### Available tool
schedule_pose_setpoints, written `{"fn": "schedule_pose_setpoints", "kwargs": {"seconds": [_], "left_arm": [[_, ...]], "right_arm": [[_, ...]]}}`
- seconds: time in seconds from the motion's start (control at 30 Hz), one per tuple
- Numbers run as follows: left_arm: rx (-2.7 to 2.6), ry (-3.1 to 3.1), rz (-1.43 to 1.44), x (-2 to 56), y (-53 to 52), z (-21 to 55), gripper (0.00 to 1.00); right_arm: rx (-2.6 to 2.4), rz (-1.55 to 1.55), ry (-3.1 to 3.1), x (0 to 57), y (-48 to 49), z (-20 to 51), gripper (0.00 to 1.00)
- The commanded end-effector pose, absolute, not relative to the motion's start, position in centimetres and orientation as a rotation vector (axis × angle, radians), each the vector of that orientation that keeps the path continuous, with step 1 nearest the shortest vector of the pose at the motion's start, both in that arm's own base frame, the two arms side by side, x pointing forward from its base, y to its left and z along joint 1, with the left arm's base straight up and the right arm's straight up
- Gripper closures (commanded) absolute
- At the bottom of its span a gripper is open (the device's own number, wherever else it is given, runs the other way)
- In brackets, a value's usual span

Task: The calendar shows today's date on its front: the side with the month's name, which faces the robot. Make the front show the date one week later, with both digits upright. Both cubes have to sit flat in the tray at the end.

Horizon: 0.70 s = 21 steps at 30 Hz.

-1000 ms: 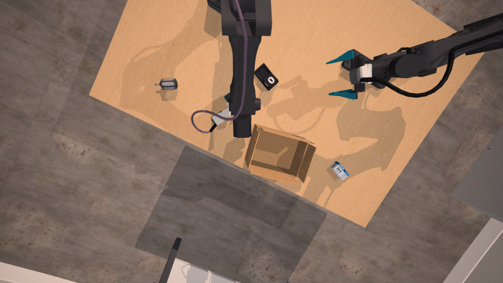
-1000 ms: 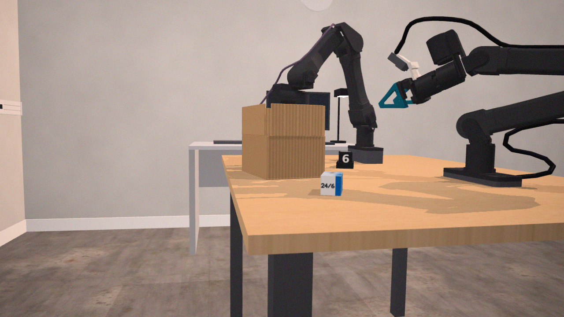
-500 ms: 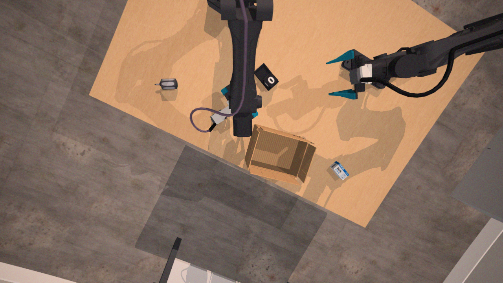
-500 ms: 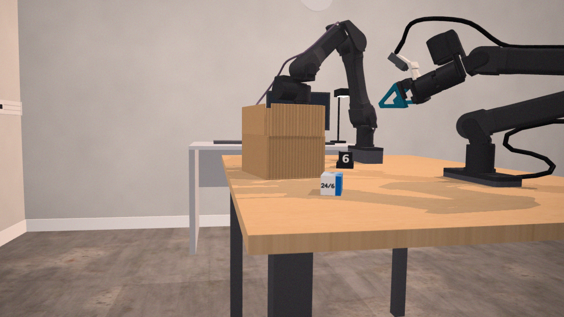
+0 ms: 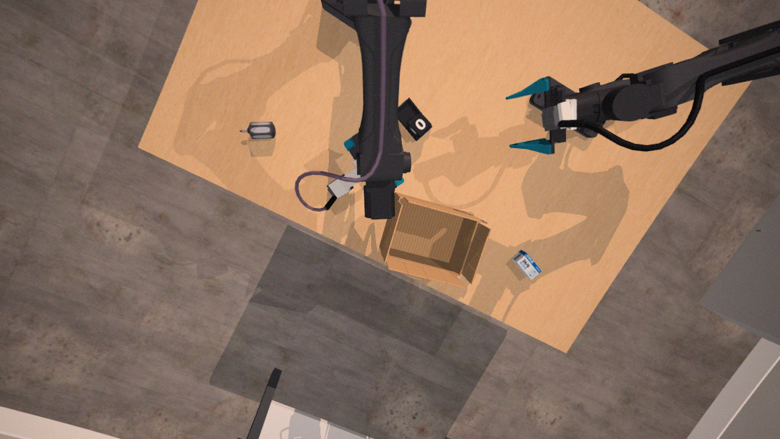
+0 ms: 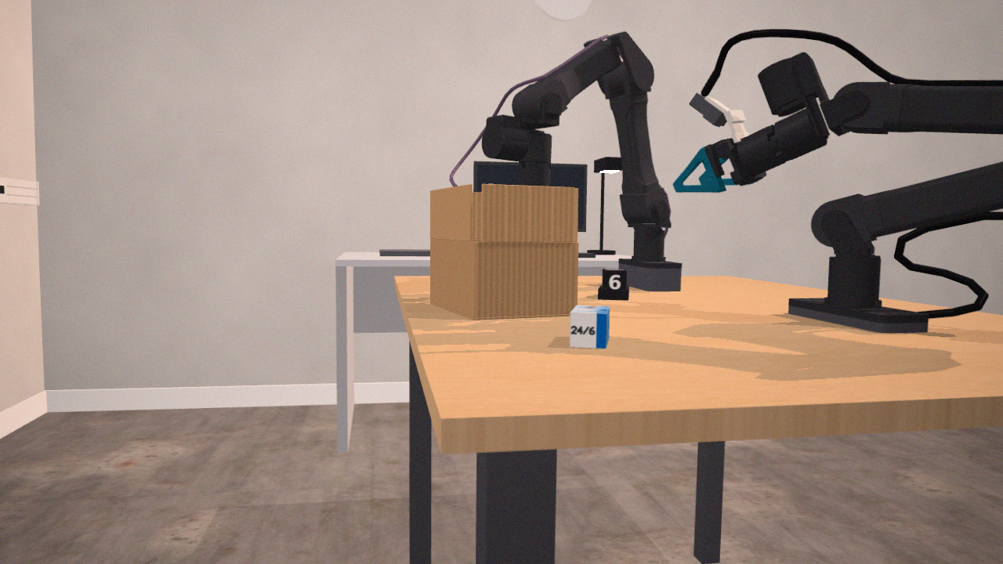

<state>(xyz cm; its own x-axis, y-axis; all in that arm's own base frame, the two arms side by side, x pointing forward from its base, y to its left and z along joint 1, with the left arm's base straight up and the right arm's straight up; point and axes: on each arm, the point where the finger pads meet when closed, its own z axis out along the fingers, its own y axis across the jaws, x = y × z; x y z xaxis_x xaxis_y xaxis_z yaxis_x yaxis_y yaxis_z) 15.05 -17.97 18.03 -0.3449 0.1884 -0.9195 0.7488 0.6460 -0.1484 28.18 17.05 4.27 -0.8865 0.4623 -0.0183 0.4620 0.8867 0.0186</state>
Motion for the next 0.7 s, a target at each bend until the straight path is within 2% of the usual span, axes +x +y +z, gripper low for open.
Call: {"fn": "schedule_pose_setpoints", "kwargs": {"seconds": [0.0,0.17,0.33,0.67], "left_arm": [[0.742,1.883,-0.694,15.3,-17.9,17.9,0.0],[0.717,1.94,-0.66,14.7,-16.6,18.3,0.0],[0.689,1.922,-0.651,13.5,-15.1,21.8,0.0],[0.659,1.926,-0.631,12.1,-12.9,24.4,0.0]], "right_arm": [[0.682,0.017,3.028,28.7,17.1,4.9,0.0],[0.452,0.088,2.993,30.6,17.5,6.5,0.0],[0.148,0.167,2.892,33.1,18.0,10.0,0.0],[-0.239,0.194,2.659,36.2,19.4,15.7,0.0]]}}
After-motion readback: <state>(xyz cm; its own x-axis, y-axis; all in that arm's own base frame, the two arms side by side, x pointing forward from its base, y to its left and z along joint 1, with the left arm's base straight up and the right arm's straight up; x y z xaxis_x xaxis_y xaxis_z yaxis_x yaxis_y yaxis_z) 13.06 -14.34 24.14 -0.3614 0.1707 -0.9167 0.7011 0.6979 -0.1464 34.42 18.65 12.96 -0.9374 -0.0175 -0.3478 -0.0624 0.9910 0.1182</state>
